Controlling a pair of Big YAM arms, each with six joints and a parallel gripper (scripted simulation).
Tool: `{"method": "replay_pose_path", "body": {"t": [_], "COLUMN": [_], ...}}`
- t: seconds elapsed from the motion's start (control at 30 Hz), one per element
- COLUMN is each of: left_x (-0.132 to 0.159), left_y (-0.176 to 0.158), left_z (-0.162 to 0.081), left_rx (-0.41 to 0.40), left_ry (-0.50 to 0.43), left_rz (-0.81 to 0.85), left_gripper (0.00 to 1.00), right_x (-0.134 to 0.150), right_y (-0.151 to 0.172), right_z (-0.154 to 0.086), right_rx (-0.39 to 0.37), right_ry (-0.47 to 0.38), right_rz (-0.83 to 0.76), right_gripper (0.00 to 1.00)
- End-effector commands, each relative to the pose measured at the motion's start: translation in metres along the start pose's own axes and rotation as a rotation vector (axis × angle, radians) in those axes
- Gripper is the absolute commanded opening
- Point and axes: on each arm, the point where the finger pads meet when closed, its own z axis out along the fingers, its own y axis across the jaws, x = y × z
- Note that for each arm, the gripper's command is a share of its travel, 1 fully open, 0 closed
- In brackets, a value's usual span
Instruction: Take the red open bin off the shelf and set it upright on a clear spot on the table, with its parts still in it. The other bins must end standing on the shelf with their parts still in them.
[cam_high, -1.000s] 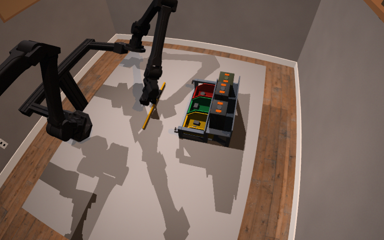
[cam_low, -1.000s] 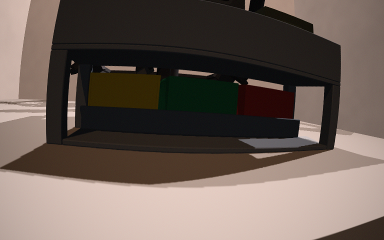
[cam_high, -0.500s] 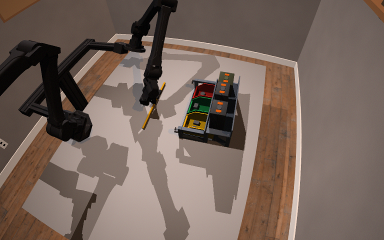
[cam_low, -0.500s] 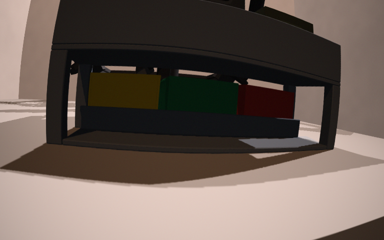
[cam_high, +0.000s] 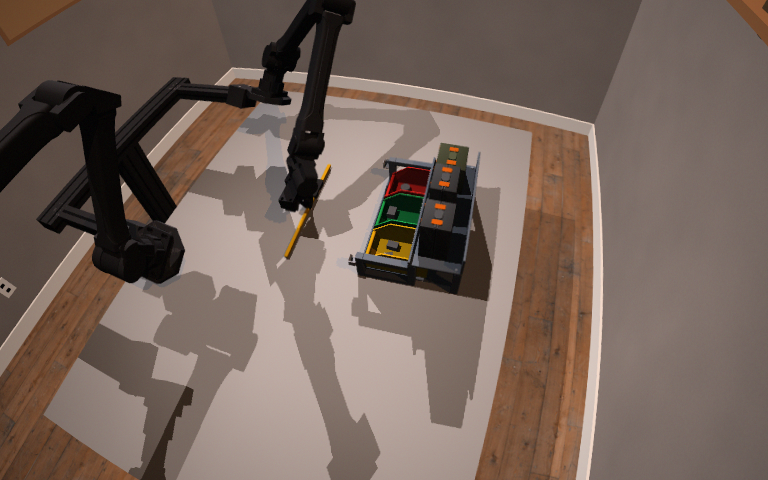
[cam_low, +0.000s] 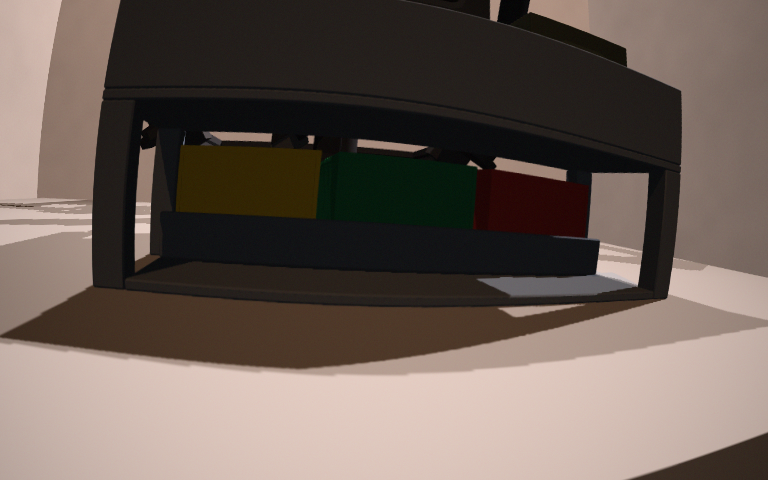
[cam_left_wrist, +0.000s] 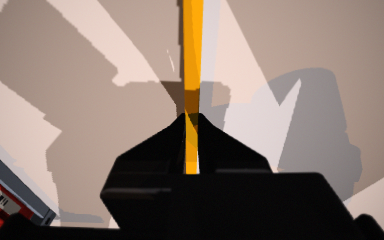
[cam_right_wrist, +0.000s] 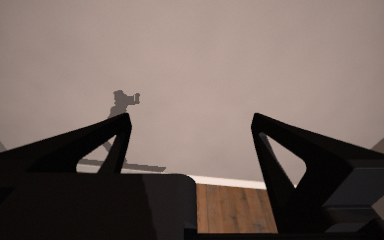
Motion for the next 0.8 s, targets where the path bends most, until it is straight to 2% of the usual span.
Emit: {"method": "replay_pose_path", "body": {"t": [0.0,0.77], "left_x": [0.0018,0.0006], "left_y": [0.003,0.0072], "left_z": [0.0065,0.0018], "left_rx": [0.005,-0.001], "left_ry": [0.002,-0.005], "left_rz": [-0.003,-0.011], "left_gripper": [0.43,0.43], "right_x": [-0.0172,-0.0172], "right_y": [-0.0044,-0.0044], "right_z": [-0.0085,-0.0085], "right_rx": [0.011,0.011], "right_ry": [-0.048,-0.048], "right_rz": [0.0,0.0], "right_gripper": [1.0,1.0]}}
